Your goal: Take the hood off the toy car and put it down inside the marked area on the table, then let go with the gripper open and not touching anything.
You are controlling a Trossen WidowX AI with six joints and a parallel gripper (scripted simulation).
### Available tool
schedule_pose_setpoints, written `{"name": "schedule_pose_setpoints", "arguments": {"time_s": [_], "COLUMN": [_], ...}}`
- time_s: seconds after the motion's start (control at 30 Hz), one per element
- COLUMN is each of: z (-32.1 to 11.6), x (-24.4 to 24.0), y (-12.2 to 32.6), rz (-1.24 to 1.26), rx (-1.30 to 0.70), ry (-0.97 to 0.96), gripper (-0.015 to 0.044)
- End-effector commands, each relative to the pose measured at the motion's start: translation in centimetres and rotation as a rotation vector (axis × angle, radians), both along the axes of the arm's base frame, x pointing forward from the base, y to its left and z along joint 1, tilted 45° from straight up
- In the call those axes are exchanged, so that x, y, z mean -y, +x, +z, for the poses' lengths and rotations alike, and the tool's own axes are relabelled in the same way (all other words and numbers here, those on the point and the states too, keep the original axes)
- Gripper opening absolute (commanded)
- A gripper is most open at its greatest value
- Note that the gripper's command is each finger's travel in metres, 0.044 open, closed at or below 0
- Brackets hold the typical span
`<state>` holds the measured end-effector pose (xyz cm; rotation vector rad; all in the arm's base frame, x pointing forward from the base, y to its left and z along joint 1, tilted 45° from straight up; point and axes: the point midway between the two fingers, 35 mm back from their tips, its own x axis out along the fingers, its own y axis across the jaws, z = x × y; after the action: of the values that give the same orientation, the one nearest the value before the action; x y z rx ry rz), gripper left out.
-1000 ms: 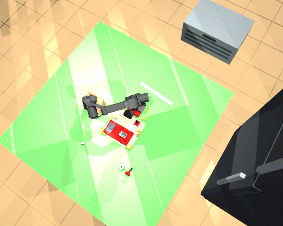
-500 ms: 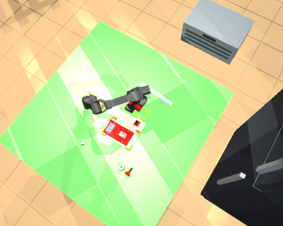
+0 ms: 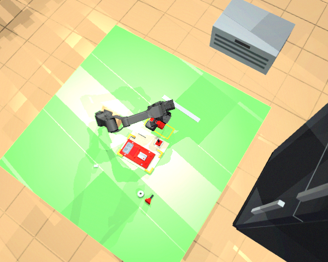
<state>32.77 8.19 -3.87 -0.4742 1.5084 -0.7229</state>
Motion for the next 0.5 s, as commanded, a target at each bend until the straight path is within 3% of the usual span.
{"name": "schedule_pose_setpoints", "arguments": {"time_s": [0.0, 0.47], "z": [-0.24, -0.84], "x": [0.21, 0.75], "y": [-0.08, -0.09], "rz": [0.005, 0.005], "rx": [-0.005, -0.005], "ry": [-0.003, -0.003], "gripper": [0.0, 0.0]}}
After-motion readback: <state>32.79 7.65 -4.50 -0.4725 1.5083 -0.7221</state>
